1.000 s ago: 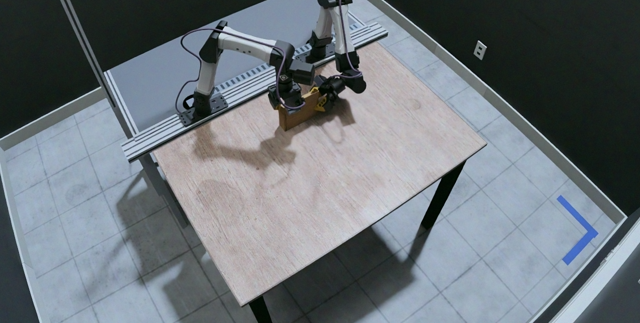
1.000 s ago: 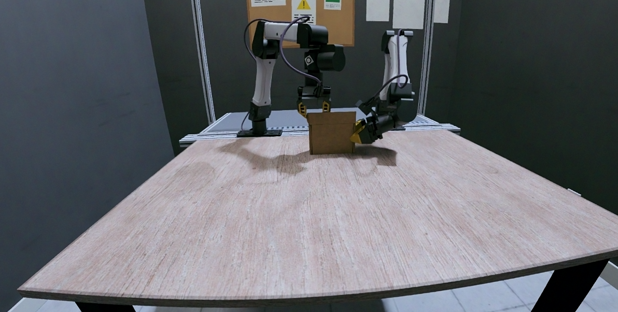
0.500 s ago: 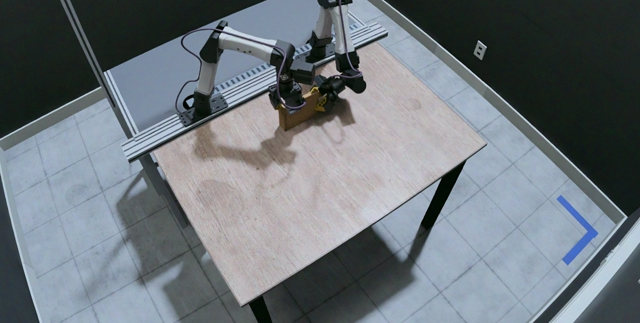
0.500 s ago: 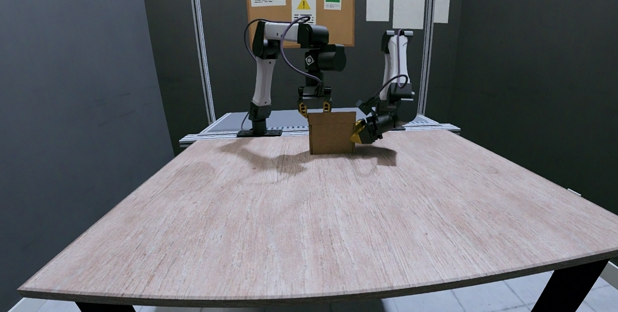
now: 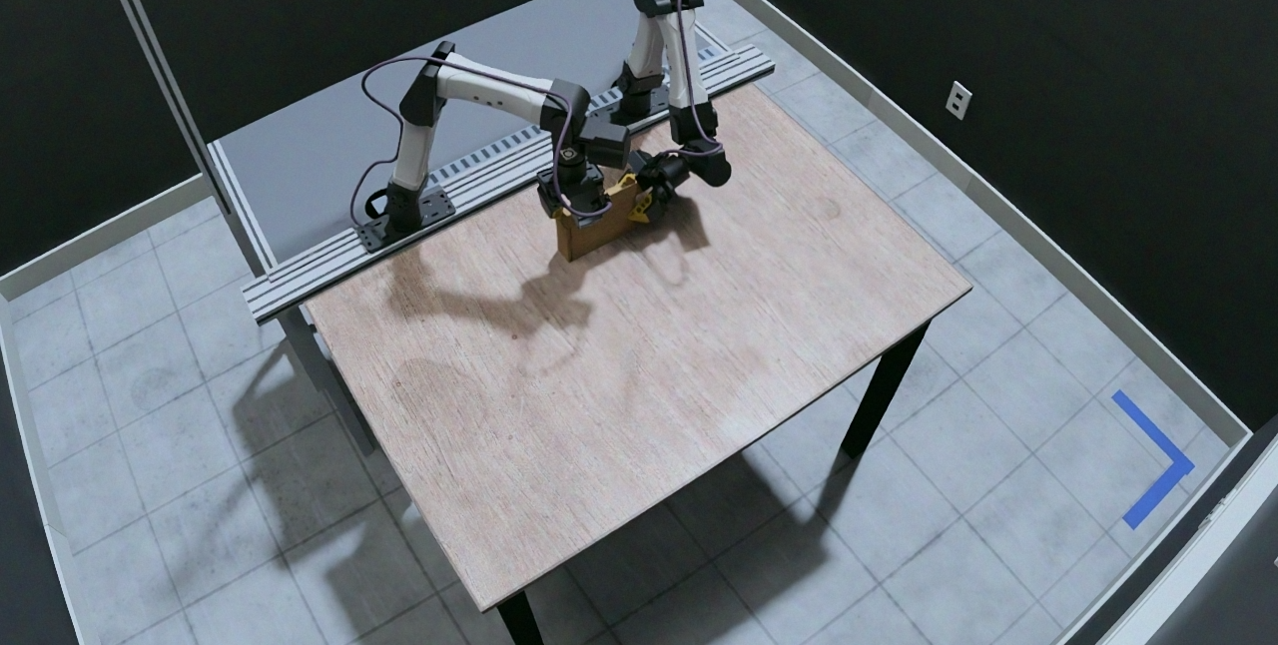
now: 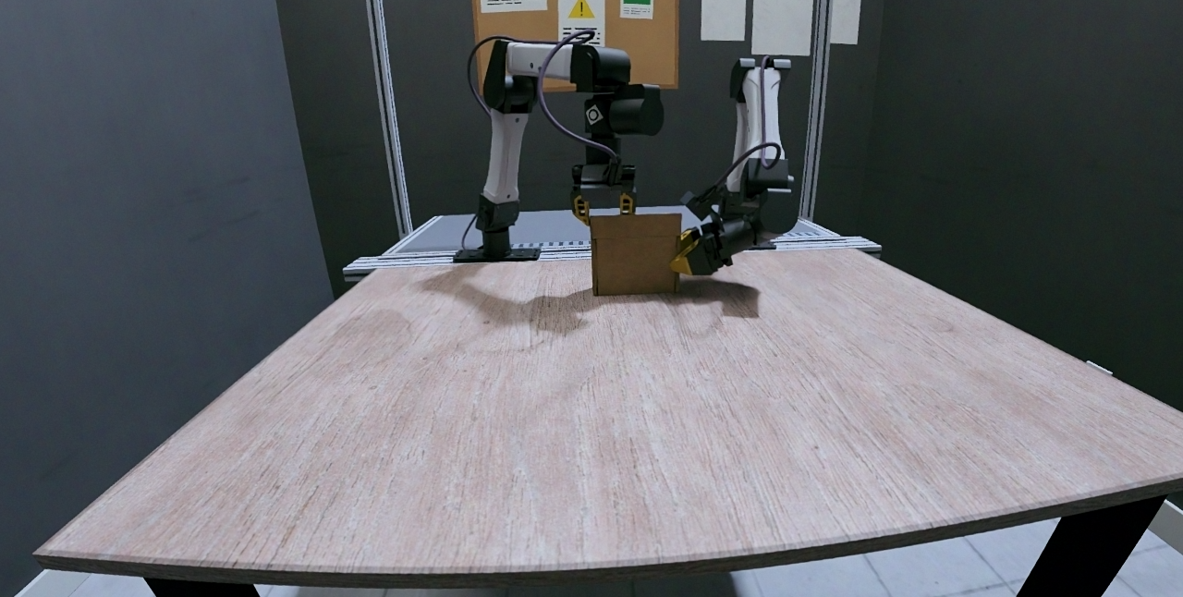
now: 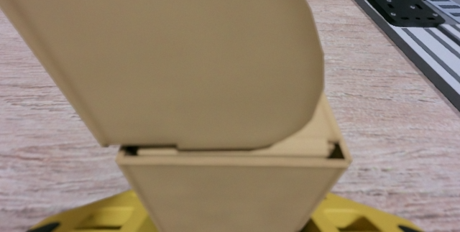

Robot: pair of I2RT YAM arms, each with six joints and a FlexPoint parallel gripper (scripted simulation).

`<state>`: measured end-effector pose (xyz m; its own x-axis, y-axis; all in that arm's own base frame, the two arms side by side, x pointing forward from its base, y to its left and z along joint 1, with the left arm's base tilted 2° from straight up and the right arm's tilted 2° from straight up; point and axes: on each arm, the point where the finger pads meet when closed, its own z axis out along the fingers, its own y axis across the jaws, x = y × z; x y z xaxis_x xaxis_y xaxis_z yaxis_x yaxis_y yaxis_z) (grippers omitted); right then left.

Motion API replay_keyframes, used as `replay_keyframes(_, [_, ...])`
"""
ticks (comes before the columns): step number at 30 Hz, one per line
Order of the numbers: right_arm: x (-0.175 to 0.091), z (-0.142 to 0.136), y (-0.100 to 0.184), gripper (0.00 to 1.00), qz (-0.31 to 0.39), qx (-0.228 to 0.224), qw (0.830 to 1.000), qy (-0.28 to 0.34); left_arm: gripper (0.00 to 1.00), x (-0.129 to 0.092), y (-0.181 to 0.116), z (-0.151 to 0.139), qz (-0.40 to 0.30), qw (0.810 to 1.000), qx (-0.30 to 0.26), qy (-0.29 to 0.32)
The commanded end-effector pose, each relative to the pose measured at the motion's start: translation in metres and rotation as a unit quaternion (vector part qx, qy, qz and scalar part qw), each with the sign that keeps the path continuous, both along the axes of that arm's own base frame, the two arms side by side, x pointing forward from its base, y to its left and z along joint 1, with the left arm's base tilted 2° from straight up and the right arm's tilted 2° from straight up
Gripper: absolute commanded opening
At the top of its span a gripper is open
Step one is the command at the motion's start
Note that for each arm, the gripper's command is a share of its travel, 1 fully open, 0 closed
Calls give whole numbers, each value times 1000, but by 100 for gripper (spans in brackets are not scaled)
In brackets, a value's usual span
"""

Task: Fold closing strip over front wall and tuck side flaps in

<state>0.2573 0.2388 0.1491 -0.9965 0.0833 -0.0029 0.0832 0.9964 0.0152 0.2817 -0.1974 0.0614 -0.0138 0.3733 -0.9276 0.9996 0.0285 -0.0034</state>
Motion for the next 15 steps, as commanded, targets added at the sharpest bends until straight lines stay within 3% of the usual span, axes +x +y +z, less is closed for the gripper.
replay_keyframes(1, [6,-1,12,55,0,11,1000,-10,45,1,-2,4,-6,1000,-3,-14])
replay_keyframes(15, [6,-1,14,55,0,11,1000,-10,45,1,-2,4,-6,1000,-3,-14])
